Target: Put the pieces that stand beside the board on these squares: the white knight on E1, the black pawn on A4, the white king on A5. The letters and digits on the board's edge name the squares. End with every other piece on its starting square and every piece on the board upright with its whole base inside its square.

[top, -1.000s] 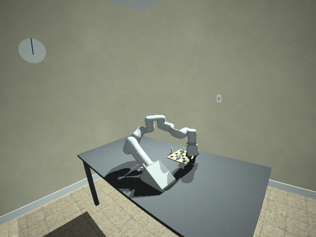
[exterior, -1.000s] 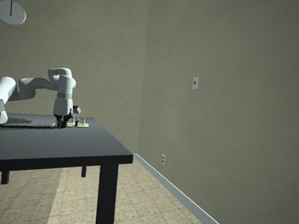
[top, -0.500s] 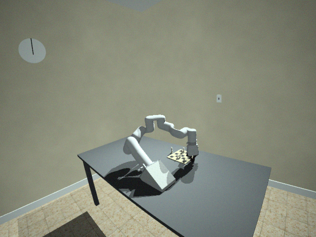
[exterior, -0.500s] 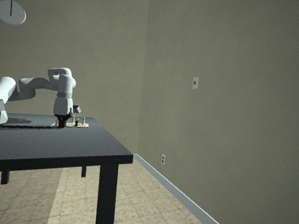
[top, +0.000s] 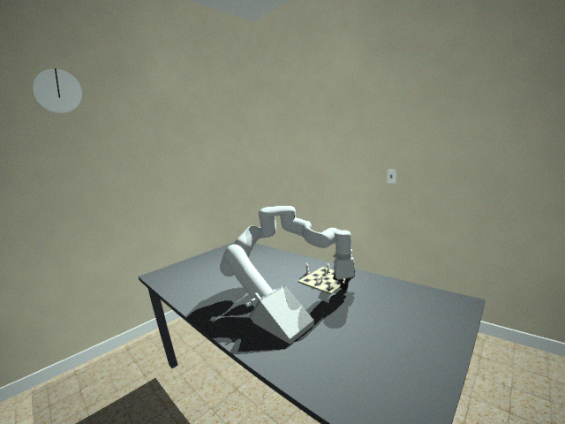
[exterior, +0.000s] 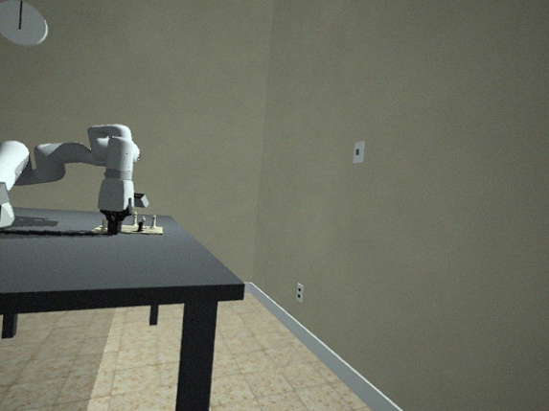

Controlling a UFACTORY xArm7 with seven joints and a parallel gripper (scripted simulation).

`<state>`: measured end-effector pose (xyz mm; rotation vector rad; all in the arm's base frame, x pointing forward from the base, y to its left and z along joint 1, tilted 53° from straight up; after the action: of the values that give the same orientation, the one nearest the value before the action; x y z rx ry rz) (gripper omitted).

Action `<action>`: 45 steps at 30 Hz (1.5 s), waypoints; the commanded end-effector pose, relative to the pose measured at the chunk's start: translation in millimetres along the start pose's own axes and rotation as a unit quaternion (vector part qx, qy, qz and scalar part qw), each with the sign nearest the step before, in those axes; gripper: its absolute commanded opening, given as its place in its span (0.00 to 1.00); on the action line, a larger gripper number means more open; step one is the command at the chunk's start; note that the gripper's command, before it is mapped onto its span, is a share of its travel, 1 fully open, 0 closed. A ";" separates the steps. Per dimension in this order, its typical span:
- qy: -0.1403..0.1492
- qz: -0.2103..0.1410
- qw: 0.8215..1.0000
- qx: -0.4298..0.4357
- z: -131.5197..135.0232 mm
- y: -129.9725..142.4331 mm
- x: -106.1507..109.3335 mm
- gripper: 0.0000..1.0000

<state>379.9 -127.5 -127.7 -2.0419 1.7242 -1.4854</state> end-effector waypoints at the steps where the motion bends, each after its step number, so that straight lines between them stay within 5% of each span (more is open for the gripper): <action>1: 0.000 0.001 1.000 0.000 0.0 -0.3 -0.2 0.00; 11: 0.000 0.001 1.000 0.000 0.0 -0.3 10.5 0.00; 23: 0.000 0.001 1.000 0.000 0.0 -0.2 89.8 0.00; 37: 0.000 0.001 1.000 0.000 0.0 -0.2 99.8 0.00; 39: 0.000 0.000 1.000 0.024 -2.5 -18.0 101.1 0.00; 40: 0.001 0.000 0.998 0.065 -8.4 -48.7 103.0 0.00; 42: 0.001 0.000 0.998 0.065 -8.4 -48.7 103.0 0.00; 43: 0.002 0.000 0.992 0.123 -19.7 -90.7 104.9 0.00; 45: 0.002 0.000 0.992 0.123 -19.7 -90.7 104.9 0.00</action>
<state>403.9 -178.5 -25.9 -1.9580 1.5444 -1.5578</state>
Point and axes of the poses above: the point where the finger pads meet when closed, its own x axis back along the fingers, its own z axis across the jaws, y = z × x, the point moved 4 cm from there along x, back along the fingers, and after that the axes turned 4 degrees about -x, right-handed, at the moved point
